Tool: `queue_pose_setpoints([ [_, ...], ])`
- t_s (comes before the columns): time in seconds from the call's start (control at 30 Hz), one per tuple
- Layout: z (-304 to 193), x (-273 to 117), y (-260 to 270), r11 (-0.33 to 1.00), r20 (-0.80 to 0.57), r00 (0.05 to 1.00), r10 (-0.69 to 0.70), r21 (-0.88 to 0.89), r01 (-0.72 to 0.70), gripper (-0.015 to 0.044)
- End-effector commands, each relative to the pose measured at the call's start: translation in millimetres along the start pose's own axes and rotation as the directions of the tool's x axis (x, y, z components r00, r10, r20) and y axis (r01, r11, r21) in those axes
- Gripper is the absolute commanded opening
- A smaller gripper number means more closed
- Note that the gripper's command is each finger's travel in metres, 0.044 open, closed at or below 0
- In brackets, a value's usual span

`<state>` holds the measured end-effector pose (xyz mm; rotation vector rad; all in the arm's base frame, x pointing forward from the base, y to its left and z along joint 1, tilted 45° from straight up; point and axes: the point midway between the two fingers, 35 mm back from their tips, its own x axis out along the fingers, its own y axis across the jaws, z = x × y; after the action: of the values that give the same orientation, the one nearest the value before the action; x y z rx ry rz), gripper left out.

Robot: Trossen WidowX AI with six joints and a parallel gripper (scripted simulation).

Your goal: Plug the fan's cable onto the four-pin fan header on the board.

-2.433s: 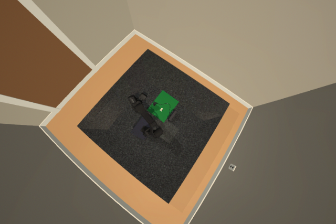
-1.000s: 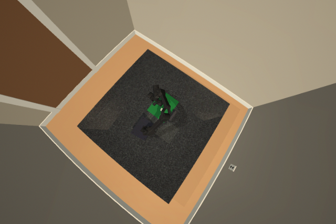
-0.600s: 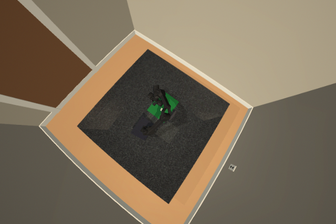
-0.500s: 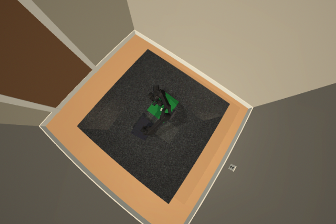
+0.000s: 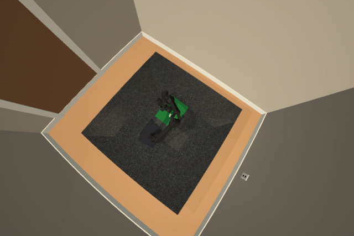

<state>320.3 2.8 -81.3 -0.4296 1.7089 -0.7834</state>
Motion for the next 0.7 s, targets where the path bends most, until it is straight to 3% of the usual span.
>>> queue_pose_setpoints([
  [0.0, -1, 4, -1, 1.0, -0.003, 1.0, -0.008, -0.007, 0.008, 0.021],
  [0.07, -1, 4, -1, 1.0, -0.003, 1.0, -0.008, -0.007, 0.008, 0.021],
  [0.13, 0, 2, 0, 1.0, -0.002, 1.0, -0.001, -0.001, 0.001, 0.0157],
  [0.53, 0, 2, 0, 1.0, -0.002, 1.0, -0.001, -0.001, 0.001, 0.0078],
  [0.63, -1, -3, 0, 1.0, -0.002, 1.0, -0.001, -0.002, 0.001, 0.0],
  [0.67, -2, -6, 0, 1.0, -0.002, 1.0, -0.001, -0.002, 0.001, 0.0],
])
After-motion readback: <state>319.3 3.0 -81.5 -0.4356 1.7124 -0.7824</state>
